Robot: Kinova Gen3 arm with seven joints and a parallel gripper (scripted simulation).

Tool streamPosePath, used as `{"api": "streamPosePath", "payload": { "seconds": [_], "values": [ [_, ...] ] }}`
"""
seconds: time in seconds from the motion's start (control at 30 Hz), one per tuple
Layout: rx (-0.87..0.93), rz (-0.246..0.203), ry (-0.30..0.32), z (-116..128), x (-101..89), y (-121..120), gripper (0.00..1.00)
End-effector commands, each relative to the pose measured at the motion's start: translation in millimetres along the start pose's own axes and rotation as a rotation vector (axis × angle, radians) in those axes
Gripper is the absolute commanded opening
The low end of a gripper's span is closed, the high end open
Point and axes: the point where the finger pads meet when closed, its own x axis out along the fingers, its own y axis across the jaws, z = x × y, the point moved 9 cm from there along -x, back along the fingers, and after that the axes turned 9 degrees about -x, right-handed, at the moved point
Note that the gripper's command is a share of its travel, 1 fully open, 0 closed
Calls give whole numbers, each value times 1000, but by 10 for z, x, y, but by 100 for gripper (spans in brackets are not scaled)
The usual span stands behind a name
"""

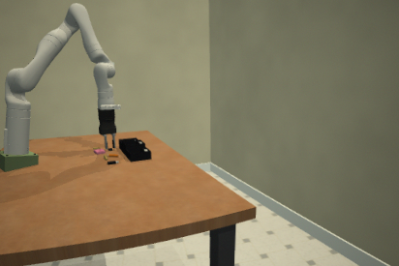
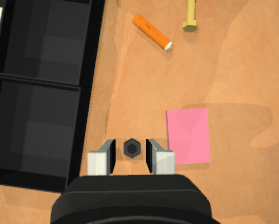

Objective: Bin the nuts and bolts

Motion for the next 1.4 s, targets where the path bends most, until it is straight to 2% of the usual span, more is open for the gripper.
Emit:
{"api": "streamPosePath", "payload": {
  "seconds": [0.0,0.53,0.57,1.37],
  "values": [
    [4,3,2,-19,39,13,64],
    [4,3,2,-23,67,13,64],
    [4,3,2,-23,66,13,34],
    [4,3,2,-24,66,13,34]
  ]
}}
